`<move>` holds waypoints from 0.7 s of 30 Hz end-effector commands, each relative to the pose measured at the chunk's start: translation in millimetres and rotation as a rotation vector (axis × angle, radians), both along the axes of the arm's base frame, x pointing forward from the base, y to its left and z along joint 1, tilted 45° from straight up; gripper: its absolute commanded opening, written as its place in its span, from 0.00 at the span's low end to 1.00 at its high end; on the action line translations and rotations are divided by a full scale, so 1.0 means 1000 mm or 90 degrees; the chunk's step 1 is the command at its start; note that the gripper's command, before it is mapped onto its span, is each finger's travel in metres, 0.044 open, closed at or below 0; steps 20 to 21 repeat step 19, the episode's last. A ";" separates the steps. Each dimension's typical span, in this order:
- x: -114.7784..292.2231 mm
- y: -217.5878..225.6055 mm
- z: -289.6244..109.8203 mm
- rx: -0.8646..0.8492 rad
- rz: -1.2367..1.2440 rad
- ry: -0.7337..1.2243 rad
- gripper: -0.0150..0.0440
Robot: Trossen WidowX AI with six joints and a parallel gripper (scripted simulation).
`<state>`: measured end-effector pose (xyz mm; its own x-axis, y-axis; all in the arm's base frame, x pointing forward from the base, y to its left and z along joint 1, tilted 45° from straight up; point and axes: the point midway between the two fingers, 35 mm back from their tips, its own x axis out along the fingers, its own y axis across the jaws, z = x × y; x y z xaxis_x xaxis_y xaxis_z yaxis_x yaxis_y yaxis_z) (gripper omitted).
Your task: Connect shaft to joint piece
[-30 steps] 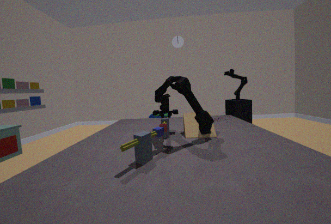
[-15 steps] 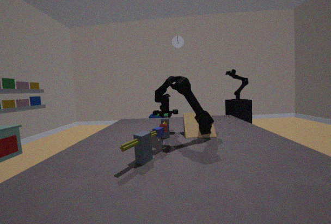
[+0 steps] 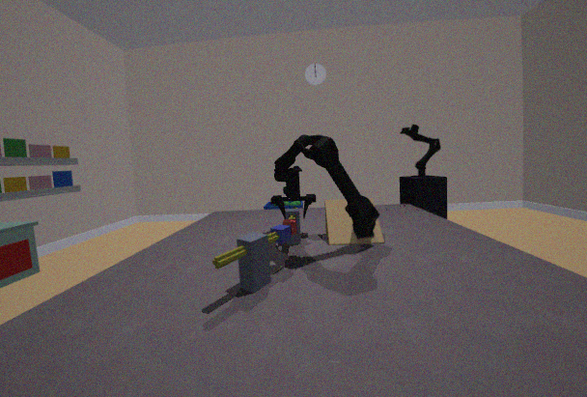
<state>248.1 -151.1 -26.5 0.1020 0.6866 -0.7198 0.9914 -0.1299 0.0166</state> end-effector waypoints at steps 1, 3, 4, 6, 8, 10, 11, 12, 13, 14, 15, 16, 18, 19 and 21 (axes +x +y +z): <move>0.000 0.000 0.000 0.001 0.001 0.001 1.00; 0.000 0.000 0.000 0.001 0.001 0.001 1.00; 0.000 0.000 0.000 0.001 0.001 0.001 1.00; 0.000 0.000 0.000 0.001 0.001 0.001 1.00; 0.000 0.000 0.000 0.001 0.001 0.001 1.00; 0.000 -0.001 0.001 0.001 0.001 0.001 1.00; -0.001 -0.006 0.007 0.001 0.001 0.000 1.00; -0.002 -0.014 0.014 0.002 0.000 0.000 1.00; -0.003 -0.019 0.019 0.002 -0.001 0.000 1.00; -0.003 -0.020 0.021 0.002 -0.001 0.000 1.00; -0.003 -0.020 0.021 0.002 -0.001 0.000 1.00; -0.003 -0.020 0.021 0.002 -0.001 0.000 1.00; -0.004 -0.025 0.027 0.002 -0.002 0.000 1.00; -0.005 -0.032 0.033 0.002 -0.002 0.000 1.00; -0.005 -0.032 0.033 0.002 -0.002 0.000 1.00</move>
